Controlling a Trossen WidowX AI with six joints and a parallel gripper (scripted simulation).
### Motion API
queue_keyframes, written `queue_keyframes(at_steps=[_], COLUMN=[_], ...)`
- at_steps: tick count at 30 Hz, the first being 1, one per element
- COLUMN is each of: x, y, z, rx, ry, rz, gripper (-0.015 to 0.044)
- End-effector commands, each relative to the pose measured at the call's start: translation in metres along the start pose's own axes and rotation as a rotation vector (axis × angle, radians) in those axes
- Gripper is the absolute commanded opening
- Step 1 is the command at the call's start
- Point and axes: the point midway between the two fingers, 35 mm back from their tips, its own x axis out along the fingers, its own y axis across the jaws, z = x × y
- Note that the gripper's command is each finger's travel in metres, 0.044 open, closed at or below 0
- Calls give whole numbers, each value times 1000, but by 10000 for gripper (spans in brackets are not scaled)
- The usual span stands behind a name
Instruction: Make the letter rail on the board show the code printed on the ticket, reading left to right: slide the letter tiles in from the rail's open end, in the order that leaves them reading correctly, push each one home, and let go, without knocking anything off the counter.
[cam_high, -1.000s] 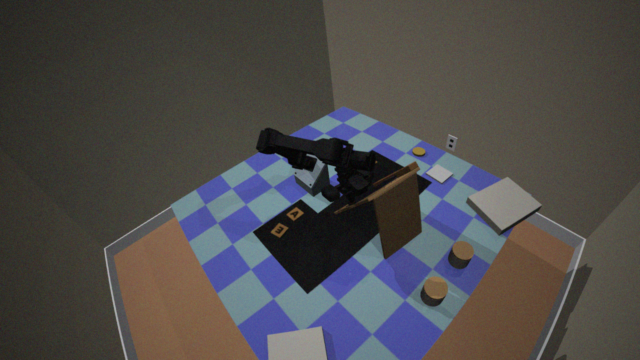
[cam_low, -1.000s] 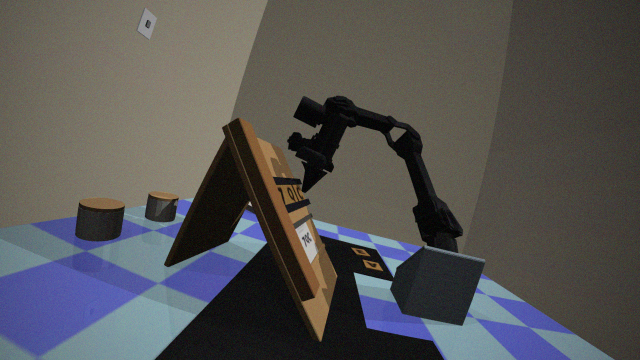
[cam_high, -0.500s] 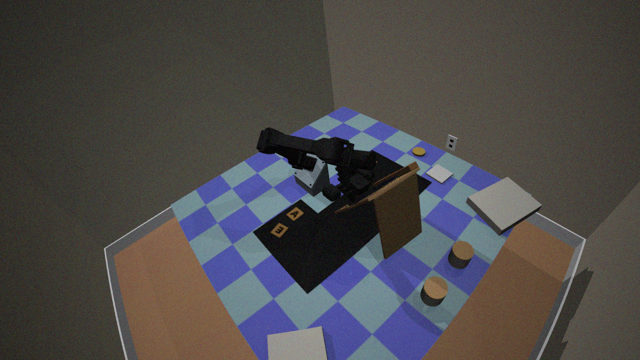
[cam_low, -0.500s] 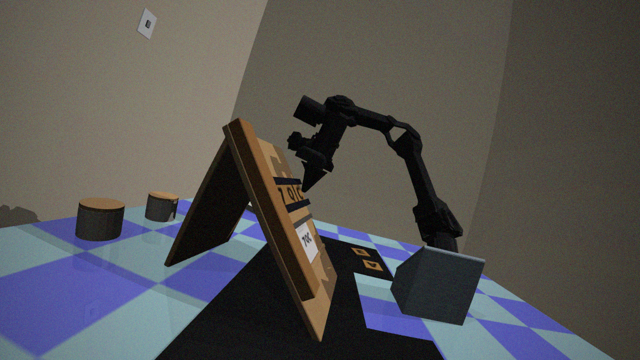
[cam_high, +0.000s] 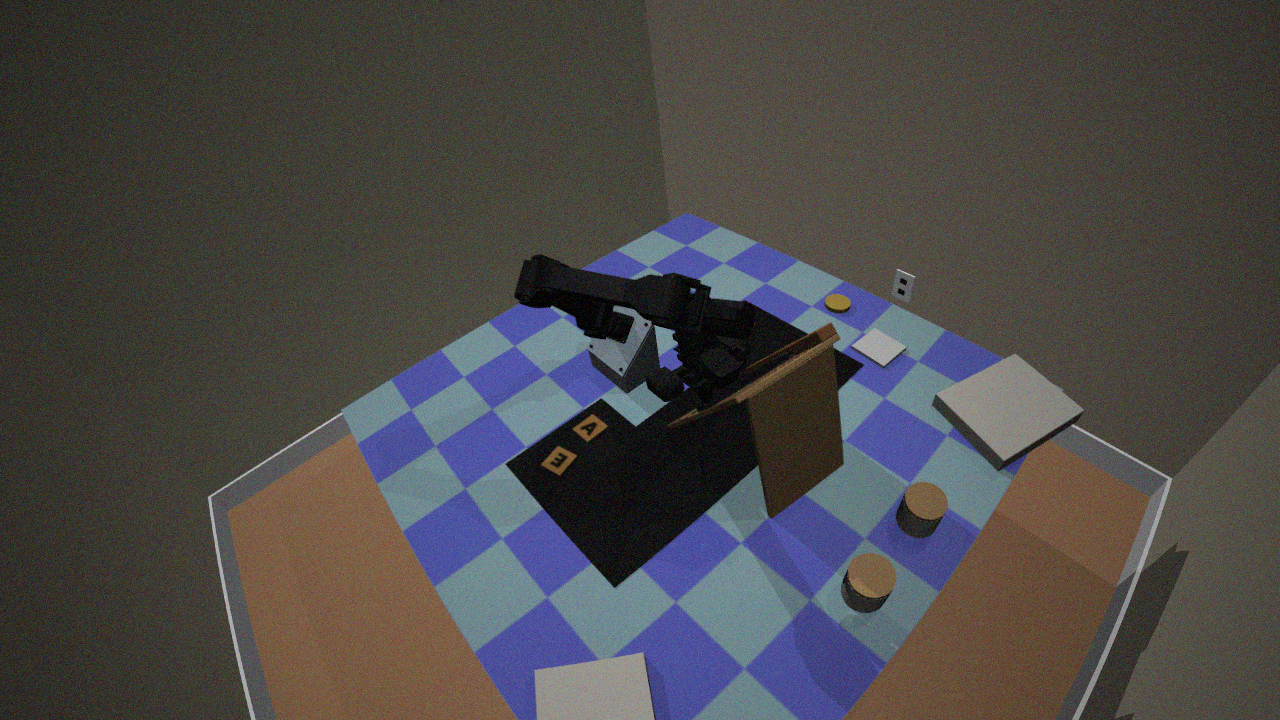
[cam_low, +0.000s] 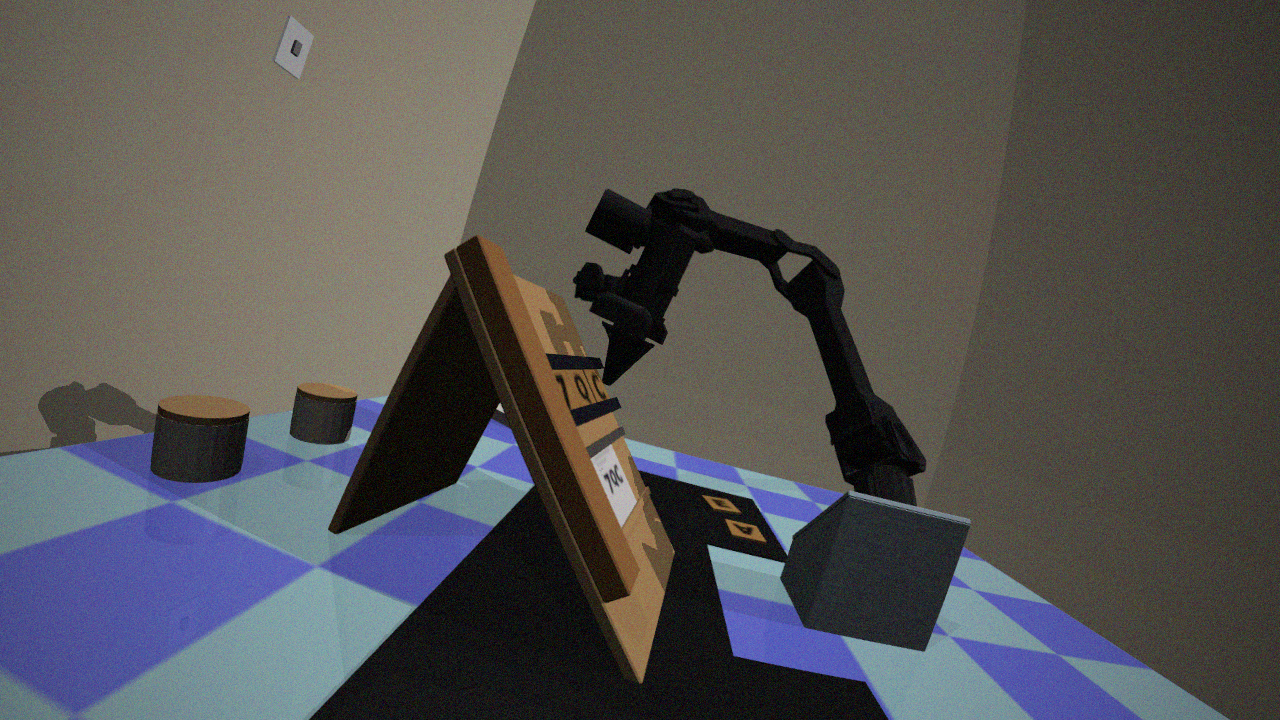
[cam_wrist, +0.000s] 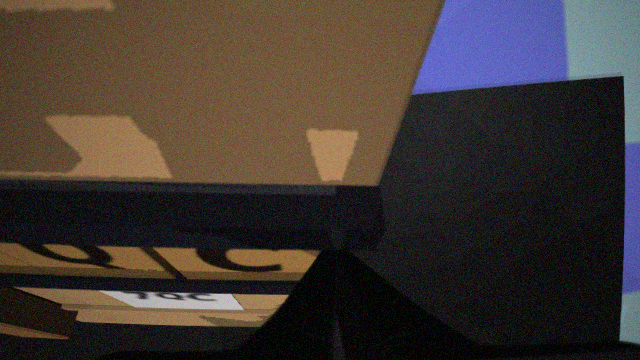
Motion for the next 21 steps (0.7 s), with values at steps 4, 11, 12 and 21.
queue_keyframes(at_steps=[4,11,12,21], x=[1,1,1,0], y=[4,6,6,7], z=[1,1,1,0], rx=[2,2,2,2], ry=[1,1,1,1], rz=[-2,-1,-1,-1], gripper=[0,0,0,0])
